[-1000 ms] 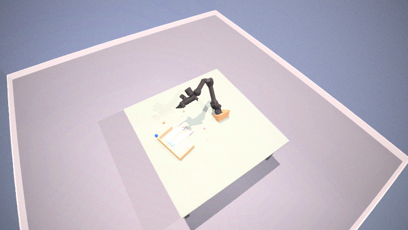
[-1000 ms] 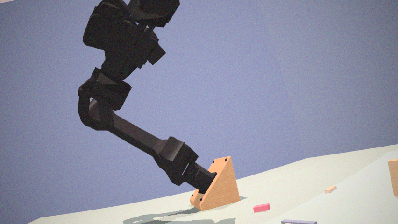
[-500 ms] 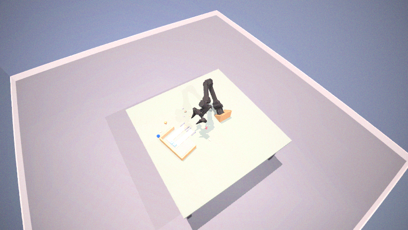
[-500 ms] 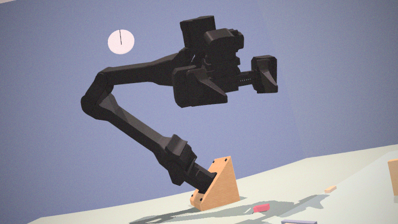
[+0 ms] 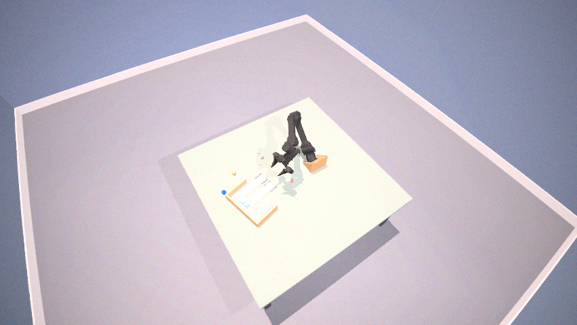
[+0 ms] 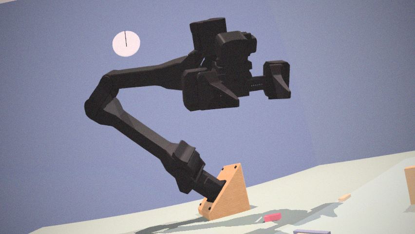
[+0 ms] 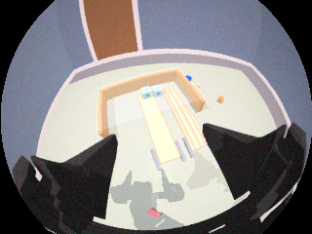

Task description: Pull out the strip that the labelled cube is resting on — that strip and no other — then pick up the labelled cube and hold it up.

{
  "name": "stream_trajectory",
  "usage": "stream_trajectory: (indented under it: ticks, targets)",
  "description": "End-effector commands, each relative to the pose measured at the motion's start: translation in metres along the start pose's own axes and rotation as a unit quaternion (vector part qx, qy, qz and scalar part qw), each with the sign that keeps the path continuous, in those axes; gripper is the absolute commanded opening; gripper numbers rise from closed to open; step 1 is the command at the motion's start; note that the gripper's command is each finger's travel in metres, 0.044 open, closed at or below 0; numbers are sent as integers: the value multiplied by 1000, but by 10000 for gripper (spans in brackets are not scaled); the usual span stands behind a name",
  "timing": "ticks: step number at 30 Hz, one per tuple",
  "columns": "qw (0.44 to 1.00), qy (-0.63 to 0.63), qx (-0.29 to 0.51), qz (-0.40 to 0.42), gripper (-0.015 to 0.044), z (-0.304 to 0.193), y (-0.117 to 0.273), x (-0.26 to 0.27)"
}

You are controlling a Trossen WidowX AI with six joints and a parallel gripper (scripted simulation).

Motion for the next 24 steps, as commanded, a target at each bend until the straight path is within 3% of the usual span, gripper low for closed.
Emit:
stream_trajectory:
  ticks: [1, 2, 5, 17, 24]
  targets:
    - [1000, 3, 1, -2, 400, 0, 0, 0]
    - [1000, 3, 1, -2, 400, 0, 0, 0]
    - [999, 15, 29, 1, 321, 7, -10, 1]
    - [955, 60, 290, 21, 6, 38, -109, -6]
    - [891, 89, 444, 34, 0, 33, -153, -19]
Point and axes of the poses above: the point midway between the two fingers, 35 mm back from their tips, its own y axis back along the fingers, its own x axis across the jaws, z = x × y, the point moved 10 cm from there along y, back along the fingers, and after that the axes turned 1 degree about -y, right-handed, at the moved point
